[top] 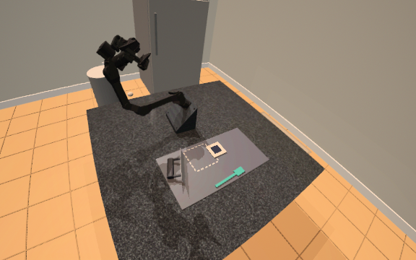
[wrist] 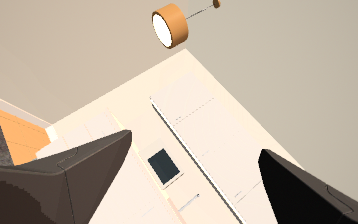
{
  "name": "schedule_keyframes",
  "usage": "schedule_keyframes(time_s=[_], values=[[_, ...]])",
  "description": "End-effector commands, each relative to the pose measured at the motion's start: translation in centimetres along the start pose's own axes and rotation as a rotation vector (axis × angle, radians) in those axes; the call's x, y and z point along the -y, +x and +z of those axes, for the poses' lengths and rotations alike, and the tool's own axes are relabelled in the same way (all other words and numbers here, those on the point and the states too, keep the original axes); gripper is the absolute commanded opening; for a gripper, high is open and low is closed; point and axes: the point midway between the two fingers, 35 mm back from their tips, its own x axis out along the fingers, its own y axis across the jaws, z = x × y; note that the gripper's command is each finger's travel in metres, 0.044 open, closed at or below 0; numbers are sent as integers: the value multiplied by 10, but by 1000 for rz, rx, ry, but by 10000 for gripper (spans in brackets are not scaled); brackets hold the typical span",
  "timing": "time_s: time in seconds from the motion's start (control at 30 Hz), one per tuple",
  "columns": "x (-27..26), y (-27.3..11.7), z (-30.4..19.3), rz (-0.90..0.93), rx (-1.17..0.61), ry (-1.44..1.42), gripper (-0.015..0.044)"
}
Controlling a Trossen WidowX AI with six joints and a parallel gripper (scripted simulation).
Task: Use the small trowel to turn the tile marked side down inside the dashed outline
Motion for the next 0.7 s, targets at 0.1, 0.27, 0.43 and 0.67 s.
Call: schedule_keyframes(time_s=[0.1,0.27,0.43,0.67], values=[[0,6,3,13,-51,19,295],[-2,20,8,38,-155,61,164],[-5,34,7,58,-248,130,100],[-13,63,2,95,-401,184,100]])
